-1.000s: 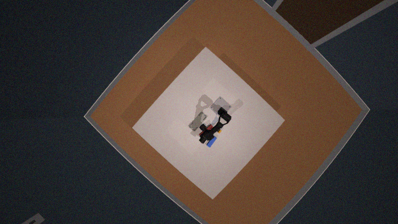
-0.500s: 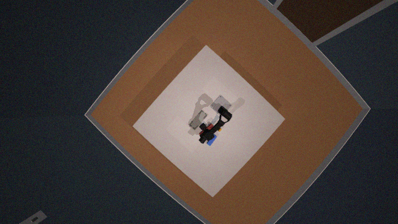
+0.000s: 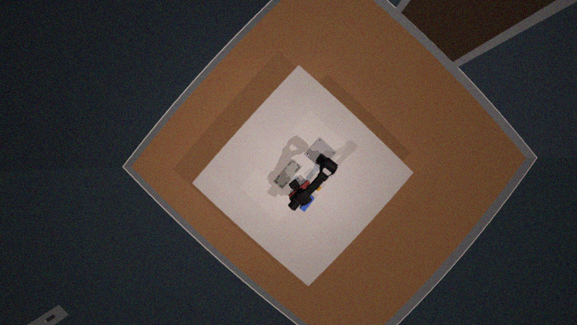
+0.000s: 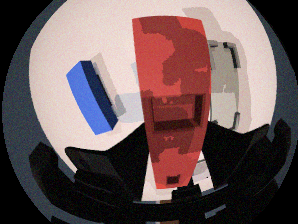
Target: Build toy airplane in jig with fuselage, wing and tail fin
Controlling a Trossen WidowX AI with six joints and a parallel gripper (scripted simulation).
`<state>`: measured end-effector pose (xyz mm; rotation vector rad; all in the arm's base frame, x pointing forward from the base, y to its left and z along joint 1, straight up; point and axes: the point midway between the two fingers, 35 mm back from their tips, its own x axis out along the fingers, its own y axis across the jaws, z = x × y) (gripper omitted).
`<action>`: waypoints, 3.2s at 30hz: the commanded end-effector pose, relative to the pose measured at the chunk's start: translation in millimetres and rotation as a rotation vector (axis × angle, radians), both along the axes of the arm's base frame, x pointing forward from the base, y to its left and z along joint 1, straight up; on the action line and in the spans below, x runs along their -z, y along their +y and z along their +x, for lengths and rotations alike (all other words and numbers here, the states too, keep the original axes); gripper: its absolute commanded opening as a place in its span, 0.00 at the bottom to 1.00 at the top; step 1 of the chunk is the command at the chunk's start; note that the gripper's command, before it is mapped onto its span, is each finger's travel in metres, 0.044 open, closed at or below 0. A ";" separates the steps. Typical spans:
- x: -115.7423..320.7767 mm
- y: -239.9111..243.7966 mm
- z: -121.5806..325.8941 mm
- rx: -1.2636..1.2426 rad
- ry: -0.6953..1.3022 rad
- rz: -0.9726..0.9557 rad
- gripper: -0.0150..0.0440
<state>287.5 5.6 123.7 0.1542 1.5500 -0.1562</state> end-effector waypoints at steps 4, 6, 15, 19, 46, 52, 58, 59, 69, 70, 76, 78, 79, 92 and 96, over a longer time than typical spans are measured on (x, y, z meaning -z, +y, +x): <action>-24.0 0.6 -1.6 -0.001 -0.018 0.003 0.25; -30.3 0.6 -3.0 -0.001 -0.017 0.003 0.25; -43.3 -1.2 -6.2 -0.003 -0.017 0.002 0.25; -38.4 -12.0 -3.9 -0.010 -0.017 0.001 0.25; -3.1 -90.9 -2.3 -0.059 -0.016 -0.009 0.25; 4.7 -108.6 -5.6 -0.070 -0.016 -0.011 0.25; 12.7 -126.1 -10.2 -0.081 -0.015 -0.013 0.25; 14.0 -129.0 -11.1 -0.083 -0.015 -0.013 0.25; 21.0 -144.7 -16.6 -0.093 -0.014 -0.015 0.39; 21.0 -144.7 -16.6 -0.093 -0.014 -0.015 0.43; 21.1 -144.6 -16.7 -0.093 -0.014 -0.015 0.59; 21.1 -144.6 -16.7 -0.093 -0.014 -0.015 0.59; 21.1 -144.6 -16.7 -0.093 -0.014 -0.015 0.59; 36.7 -145.1 -15.5 -0.093 -0.014 -0.015 0.59; 43.3 -145.1 -15.3 -0.093 -0.014 -0.015 0.59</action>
